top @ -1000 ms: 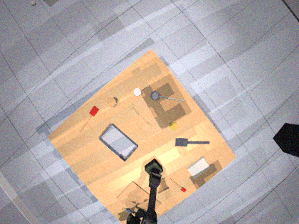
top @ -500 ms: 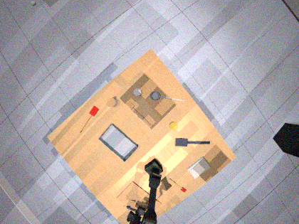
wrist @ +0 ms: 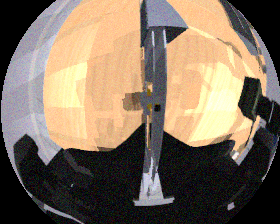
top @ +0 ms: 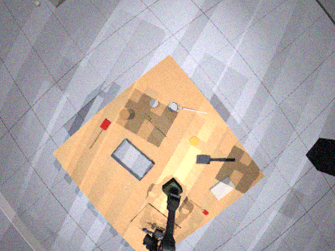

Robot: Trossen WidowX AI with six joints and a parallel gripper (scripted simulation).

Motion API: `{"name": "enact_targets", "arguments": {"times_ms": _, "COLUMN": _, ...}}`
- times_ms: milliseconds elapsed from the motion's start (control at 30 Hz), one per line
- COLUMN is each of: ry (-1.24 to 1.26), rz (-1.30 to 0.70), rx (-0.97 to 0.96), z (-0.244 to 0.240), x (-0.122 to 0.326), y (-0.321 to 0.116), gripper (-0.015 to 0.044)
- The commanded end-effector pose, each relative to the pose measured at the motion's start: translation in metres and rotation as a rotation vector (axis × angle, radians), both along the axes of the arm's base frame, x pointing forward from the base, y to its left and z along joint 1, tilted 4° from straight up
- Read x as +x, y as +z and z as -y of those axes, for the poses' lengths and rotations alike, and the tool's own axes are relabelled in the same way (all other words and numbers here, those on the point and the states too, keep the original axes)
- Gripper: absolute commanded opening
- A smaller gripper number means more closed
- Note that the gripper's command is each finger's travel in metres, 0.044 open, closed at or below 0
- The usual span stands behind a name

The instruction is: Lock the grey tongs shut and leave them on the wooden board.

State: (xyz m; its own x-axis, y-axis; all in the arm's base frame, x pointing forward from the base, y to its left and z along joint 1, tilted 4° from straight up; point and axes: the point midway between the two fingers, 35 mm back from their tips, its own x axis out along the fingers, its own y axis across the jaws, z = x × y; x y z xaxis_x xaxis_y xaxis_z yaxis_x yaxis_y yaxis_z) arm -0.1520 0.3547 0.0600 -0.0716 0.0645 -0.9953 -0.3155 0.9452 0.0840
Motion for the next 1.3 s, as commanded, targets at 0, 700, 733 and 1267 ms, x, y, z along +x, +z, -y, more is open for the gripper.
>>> {"name": "enact_targets", "arguments": {"times_ms": 0, "ry": -0.004, "rz": 0.004, "rx": 0.003, "z": 0.001, "x": 0.001, "y": -0.007, "gripper": -0.0150}}
{"name": "enact_targets", "arguments": {"times_ms": 700, "ry": 0.000, "rz": 0.001, "rx": -0.002, "z": 0.002, "x": 0.000, "y": -0.016, "gripper": 0.0113}}
{"name": "enact_targets", "arguments": {"times_ms": 733, "ry": 0.000, "rz": 0.001, "rx": -0.002, "z": 0.002, "x": 0.000, "y": -0.016, "gripper": 0.0139}}
{"name": "enact_targets", "arguments": {"times_ms": 1267, "ry": 0.000, "rz": 0.001, "rx": -0.002, "z": 0.001, "x": 0.003, "y": -0.014, "gripper": 0.0440}}
